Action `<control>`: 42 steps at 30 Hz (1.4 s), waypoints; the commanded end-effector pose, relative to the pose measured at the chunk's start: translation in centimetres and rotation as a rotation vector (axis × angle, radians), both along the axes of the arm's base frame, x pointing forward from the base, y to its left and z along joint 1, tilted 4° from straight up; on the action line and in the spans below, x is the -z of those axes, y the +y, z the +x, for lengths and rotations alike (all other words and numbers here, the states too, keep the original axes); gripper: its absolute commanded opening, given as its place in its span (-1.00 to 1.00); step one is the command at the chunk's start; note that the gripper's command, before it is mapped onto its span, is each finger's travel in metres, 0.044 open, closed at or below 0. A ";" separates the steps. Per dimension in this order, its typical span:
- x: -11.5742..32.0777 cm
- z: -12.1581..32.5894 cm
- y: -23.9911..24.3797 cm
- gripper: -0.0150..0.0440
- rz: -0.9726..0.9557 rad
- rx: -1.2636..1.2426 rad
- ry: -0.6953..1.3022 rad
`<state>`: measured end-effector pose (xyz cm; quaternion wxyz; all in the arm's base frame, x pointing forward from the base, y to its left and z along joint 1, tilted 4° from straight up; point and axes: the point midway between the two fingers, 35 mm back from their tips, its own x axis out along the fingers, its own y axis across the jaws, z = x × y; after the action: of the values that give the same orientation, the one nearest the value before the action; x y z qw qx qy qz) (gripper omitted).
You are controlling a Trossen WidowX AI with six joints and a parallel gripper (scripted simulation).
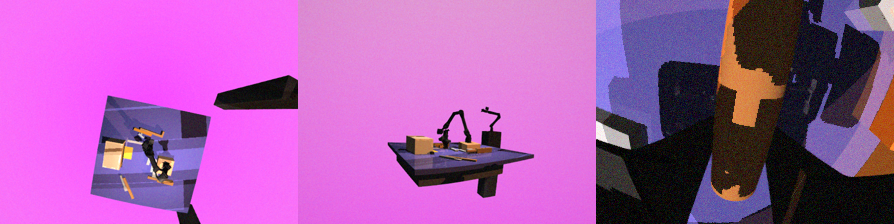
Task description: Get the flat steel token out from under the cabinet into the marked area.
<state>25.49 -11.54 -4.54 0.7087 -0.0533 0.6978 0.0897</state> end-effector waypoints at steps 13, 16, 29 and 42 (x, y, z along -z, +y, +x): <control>-0.1 0.2 -0.1 -0.49 -0.003 -0.127 -0.013; 0.0 0.1 0.0 -0.31 -0.002 -0.113 -0.008; 0.0 0.0 0.0 0.42 -0.002 -0.111 -0.011; 0.4 -0.2 0.0 0.42 -0.002 -0.109 -0.011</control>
<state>25.38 -11.57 -4.75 0.7063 -0.0931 0.6903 0.1261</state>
